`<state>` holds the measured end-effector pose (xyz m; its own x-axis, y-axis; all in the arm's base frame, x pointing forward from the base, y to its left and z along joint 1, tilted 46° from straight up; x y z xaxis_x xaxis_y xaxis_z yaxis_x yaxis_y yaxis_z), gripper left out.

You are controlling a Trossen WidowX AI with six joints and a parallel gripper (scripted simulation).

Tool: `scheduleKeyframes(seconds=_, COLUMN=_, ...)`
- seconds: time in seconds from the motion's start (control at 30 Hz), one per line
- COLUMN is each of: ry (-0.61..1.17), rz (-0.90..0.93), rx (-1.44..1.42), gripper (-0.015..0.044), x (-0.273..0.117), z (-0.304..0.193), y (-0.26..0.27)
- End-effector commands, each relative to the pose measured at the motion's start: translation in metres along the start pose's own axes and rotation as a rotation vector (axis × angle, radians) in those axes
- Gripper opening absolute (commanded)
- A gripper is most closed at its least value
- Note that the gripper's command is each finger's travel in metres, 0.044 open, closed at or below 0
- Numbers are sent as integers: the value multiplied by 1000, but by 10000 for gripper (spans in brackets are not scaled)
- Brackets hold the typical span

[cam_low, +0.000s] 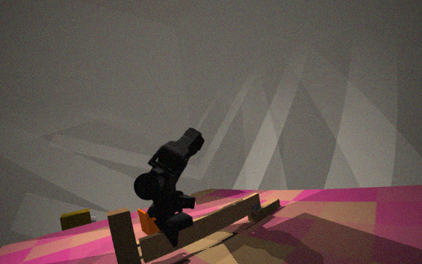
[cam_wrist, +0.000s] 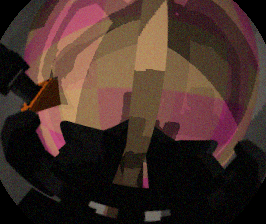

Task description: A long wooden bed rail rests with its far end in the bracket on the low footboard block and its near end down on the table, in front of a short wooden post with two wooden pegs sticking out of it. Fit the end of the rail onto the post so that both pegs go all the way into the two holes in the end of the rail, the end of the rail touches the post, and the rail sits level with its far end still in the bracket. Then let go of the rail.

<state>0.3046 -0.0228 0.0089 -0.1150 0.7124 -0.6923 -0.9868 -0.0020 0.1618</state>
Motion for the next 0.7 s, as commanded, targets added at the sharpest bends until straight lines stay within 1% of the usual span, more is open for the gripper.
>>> scheduleKeyframes(seconds=0.0, ry=8, rz=-14, rx=-1, gripper=0, x=-5, z=-4, y=-2)
scheduleKeyframes(seconds=0.67, ry=7, rz=-14, rx=-1, gripper=0, x=-6, z=2, y=-1)
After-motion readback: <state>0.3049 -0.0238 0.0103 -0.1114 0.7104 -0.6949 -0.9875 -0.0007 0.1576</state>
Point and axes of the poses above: the point midway between the two fingers, 35 mm back from their tips, its own x axis out along the fingers, its own y axis across the jaws, z = x × y, the point moved 3 cm from there along -x, back along the fingers, and after that the axes turned 10 degrees about x, right-handed, at the moved point
